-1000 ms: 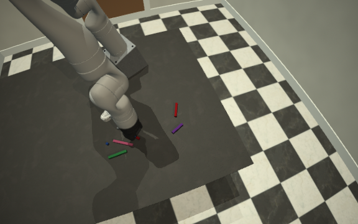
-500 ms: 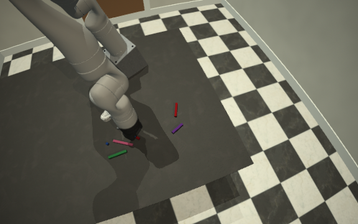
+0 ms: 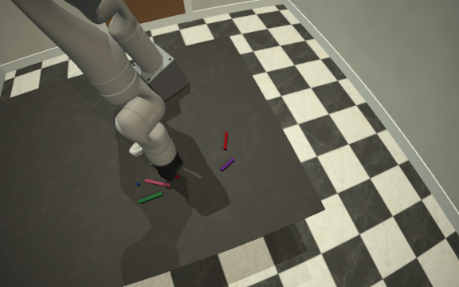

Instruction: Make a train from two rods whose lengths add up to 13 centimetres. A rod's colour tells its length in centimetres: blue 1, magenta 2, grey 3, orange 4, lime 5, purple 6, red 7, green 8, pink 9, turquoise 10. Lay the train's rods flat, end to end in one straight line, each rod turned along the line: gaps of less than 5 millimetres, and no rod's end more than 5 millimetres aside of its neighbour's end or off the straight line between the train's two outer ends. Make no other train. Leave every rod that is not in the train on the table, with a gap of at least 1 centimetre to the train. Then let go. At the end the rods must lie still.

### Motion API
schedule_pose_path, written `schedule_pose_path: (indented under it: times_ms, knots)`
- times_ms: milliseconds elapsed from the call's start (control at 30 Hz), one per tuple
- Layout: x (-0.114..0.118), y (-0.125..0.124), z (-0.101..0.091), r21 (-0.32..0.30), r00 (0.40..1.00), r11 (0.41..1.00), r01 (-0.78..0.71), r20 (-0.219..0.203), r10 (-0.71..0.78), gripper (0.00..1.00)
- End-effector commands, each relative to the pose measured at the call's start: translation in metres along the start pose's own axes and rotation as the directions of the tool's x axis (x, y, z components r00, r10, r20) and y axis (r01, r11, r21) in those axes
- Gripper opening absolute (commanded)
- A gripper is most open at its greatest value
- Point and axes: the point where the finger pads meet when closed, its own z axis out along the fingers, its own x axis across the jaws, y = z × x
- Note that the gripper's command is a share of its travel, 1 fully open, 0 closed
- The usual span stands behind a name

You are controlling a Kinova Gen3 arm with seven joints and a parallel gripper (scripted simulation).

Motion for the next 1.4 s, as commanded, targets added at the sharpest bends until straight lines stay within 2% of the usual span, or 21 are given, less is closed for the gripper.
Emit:
schedule_pose_path:
  times_ms: [0,433,1367]
  knots:
    - [0.0,0.0,0.002,0.001,1.0,1.0,0.001,0.0,-0.001,0.54]
    - [0.0,0.0,0.013,0.001,1.0,1.0,0.001,0.0,-0.001,0.54]
    - [0.0,0.0,0.013,0.001,1.0,1.0,0.001,0.0,-0.001,0.54]
